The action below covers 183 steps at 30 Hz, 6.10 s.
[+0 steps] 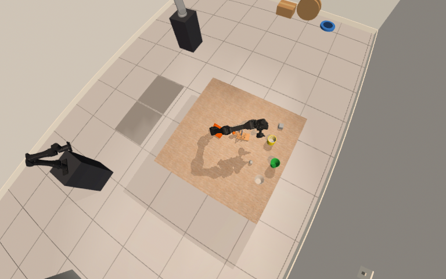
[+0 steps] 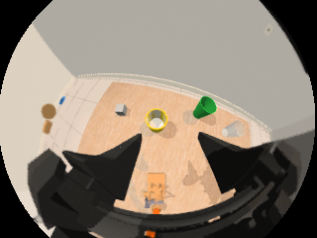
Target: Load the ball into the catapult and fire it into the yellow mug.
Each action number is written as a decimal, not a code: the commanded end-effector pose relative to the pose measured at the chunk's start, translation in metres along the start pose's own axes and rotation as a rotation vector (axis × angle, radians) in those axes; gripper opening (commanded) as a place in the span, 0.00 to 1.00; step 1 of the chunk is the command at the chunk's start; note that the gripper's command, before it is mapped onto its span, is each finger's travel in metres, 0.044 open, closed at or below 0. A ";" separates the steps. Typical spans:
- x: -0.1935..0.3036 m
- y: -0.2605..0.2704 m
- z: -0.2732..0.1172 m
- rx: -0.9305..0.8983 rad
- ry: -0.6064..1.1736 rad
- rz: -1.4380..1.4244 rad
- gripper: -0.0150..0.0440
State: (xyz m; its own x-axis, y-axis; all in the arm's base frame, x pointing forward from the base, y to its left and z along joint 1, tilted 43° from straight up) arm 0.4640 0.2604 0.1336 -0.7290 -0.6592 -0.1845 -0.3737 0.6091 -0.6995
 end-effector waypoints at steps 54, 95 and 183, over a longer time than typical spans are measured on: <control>0.096 0.136 -0.028 -0.086 0.257 -0.903 0.25; 0.276 0.189 -0.071 -0.083 0.773 -2.189 0.25; 0.288 0.242 -0.052 -0.079 0.776 -2.219 0.25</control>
State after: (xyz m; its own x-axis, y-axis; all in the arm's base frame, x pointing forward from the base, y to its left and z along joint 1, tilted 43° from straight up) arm 0.1360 0.2000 -0.0742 0.6761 0.1451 0.7223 -0.5901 -0.4804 0.6489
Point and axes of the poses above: the point midway between the two fingers, 35 mm back from their tips, its own z axis out along the fingers, its own y axis across the jaws, x = y × z, the point moved 9 cm from there along -z, back along the fingers, and after that the axes turned 9 degrees about -z, right-handed, at the moved point
